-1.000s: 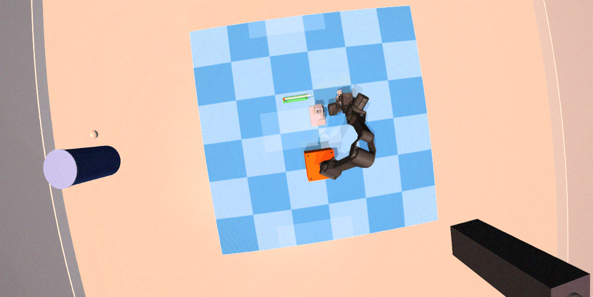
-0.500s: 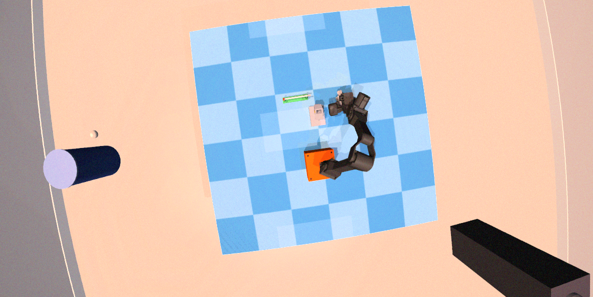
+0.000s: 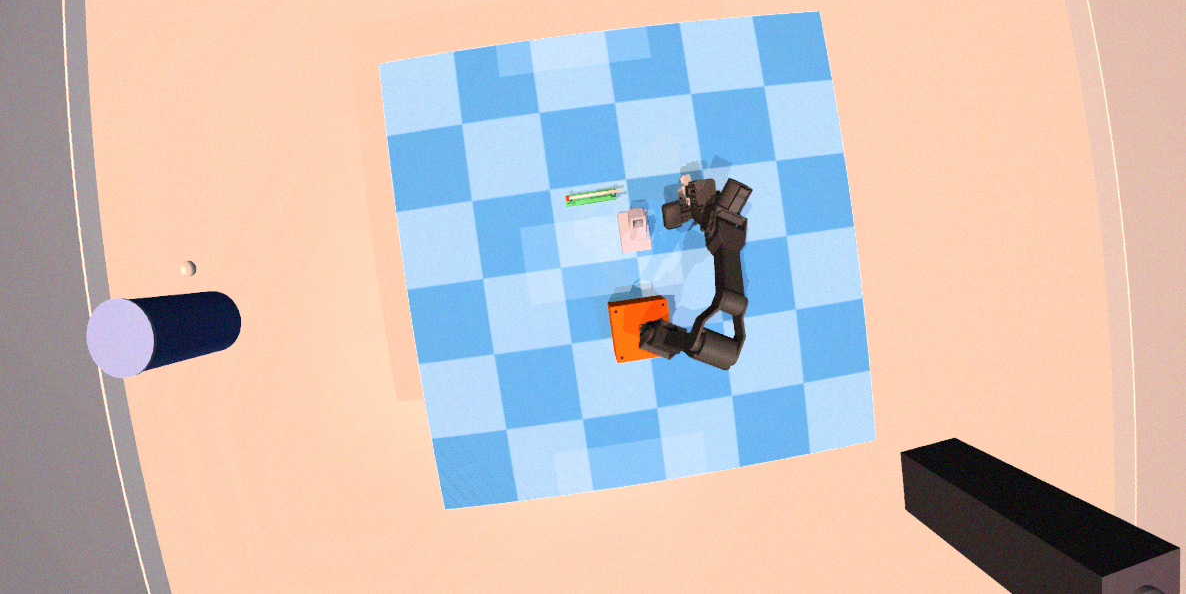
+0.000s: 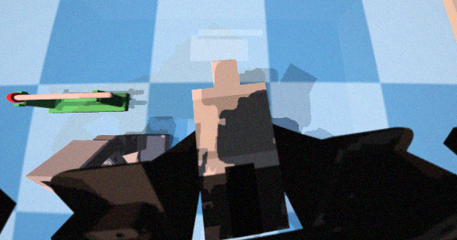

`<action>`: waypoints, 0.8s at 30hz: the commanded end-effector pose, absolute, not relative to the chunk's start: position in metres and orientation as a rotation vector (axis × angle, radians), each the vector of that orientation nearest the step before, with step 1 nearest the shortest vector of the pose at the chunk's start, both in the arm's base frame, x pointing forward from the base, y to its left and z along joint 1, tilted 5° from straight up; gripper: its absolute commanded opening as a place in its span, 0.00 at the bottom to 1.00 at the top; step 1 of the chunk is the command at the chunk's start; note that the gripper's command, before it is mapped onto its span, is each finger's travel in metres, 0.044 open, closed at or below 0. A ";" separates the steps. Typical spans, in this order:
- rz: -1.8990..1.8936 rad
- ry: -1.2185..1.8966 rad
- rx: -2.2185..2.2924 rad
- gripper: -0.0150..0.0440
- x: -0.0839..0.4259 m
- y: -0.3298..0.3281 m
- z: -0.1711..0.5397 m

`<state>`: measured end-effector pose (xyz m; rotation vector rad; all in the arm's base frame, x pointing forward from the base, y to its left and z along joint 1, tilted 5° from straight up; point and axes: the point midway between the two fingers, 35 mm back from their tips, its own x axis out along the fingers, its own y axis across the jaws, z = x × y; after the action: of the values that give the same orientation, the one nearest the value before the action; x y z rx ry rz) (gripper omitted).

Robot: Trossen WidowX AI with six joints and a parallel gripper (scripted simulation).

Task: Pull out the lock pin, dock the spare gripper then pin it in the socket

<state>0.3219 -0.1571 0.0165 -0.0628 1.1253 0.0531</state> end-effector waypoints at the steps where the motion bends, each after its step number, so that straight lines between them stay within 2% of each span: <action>1: 0.044 1.107 -0.073 0.25 0.325 -0.157 0.039; 24: 0.054 1.153 -0.038 0.25 0.319 -0.146 0.046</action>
<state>0.3172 -0.1490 0.0440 -0.0444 1.1471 0.0552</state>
